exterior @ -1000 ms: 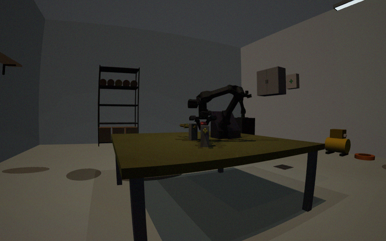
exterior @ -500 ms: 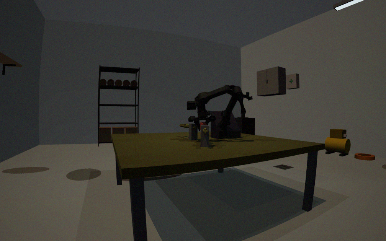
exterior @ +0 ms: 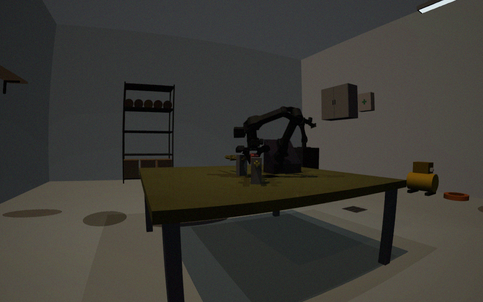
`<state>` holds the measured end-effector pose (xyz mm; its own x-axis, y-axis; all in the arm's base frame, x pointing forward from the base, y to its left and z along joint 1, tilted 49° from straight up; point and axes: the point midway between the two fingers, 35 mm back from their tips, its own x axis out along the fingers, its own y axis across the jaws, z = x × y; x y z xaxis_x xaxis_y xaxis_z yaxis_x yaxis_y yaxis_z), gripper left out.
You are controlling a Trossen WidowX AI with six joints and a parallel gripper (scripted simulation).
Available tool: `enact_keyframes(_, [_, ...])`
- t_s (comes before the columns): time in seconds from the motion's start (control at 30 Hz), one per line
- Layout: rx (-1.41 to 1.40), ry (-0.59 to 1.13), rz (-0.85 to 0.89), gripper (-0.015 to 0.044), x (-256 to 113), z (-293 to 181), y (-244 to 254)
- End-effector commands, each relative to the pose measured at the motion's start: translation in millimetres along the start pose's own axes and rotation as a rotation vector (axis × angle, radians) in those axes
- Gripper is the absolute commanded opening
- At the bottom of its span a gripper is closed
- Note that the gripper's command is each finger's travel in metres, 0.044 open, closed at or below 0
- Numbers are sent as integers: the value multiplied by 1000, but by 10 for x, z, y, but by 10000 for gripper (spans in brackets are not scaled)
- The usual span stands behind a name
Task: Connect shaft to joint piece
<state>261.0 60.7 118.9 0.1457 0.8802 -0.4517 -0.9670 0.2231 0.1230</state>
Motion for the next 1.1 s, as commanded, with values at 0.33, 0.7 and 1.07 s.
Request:
enact_keyframes(0.33, [0,0,0,79,0,0,0])
enact_keyframes(0.7, [0,0,0,304,0,0,0])
enact_keyframes(1.07, [0,0,0,440,0,0,0])
